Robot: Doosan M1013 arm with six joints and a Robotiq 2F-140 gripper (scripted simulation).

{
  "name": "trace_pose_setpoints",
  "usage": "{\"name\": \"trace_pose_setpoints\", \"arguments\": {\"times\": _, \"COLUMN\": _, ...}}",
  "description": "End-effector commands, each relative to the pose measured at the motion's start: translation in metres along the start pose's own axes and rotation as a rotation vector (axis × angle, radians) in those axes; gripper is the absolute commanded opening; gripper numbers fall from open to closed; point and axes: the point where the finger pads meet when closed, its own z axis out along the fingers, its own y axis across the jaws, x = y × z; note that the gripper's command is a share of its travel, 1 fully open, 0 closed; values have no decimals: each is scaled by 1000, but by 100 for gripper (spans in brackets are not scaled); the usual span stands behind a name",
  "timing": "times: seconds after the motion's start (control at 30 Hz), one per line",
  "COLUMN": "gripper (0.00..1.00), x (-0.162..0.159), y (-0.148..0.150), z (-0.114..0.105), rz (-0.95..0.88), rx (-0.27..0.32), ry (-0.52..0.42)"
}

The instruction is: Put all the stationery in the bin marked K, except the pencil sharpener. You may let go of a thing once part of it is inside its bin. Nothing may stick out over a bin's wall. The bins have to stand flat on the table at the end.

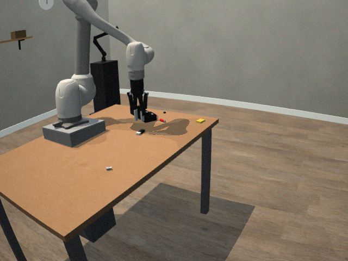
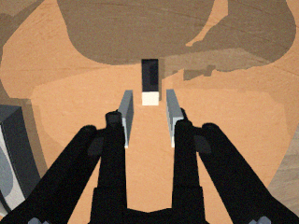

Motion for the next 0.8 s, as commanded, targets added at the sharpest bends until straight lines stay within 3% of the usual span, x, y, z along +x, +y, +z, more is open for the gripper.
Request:
{"name": "trace_pose_setpoints", "arguments": {"times": 0.0, "gripper": 31, "x": 1, "y": -4, "z": 2, "rz": 3, "rx": 3, "ry": 1}}
{"name": "trace_pose_setpoints", "arguments": {"times": 0.77, "gripper": 31, "x": 1, "y": -1, "z": 5, "rz": 3, "rx": 3, "ry": 1}}
